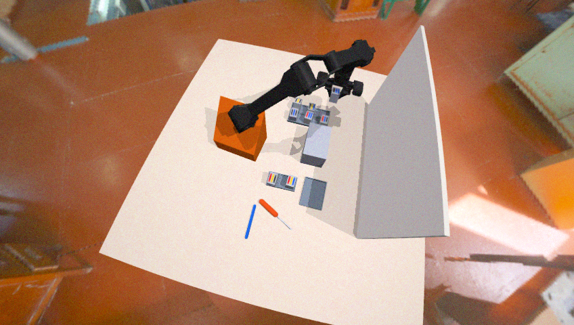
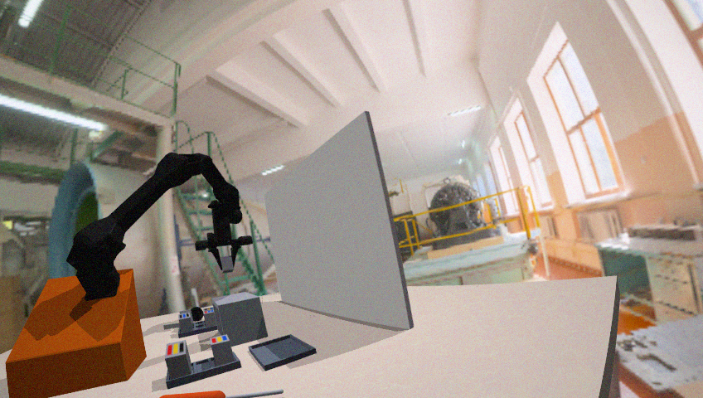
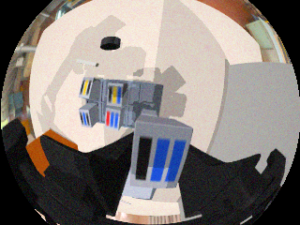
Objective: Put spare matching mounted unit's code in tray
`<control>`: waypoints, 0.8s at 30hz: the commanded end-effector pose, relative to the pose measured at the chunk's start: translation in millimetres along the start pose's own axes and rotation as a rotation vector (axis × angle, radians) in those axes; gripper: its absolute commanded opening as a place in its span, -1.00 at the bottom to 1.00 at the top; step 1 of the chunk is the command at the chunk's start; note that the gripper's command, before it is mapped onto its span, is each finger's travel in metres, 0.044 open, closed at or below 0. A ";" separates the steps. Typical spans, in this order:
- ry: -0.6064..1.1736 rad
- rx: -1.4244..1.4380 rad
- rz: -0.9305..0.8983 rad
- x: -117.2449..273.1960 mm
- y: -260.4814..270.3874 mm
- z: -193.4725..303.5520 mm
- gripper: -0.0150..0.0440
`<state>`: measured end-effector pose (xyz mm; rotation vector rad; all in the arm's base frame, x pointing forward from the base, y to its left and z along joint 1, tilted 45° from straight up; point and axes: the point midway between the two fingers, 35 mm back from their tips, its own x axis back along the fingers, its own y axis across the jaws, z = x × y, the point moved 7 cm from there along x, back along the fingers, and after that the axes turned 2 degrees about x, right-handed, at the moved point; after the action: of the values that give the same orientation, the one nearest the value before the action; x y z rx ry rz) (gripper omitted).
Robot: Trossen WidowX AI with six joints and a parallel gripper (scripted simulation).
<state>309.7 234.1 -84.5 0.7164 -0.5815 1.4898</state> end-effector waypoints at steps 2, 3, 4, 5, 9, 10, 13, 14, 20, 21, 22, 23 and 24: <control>-0.023 -0.010 0.011 10.9 -21.2 39.1 -0.49; -0.025 -0.010 0.012 11.9 -24.4 46.5 -0.49; -0.028 -0.009 0.013 12.9 -27.4 54.0 -0.49; -0.030 -0.008 0.014 13.8 -30.3 61.5 -0.49; -0.038 -0.006 0.017 16.6 -40.3 92.1 -0.49; -0.039 -0.006 0.018 17.1 -42.5 99.8 -0.49; -0.042 -0.005 0.020 18.2 -48.1 123.4 -0.49; -0.043 -0.005 0.021 18.4 -49.6 131.3 -0.49; -0.044 -0.005 0.025 18.7 -55.5 179.2 -0.49; -0.043 -0.005 0.026 18.6 -56.0 187.2 -0.49; -0.042 -0.005 0.027 18.4 -56.2 195.1 -0.49; -0.042 -0.006 0.027 18.2 -56.3 202.9 -0.49; -0.041 -0.007 0.028 18.0 -56.3 210.6 -0.49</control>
<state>381.5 112.0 48.9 0.7446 -0.6276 1.4937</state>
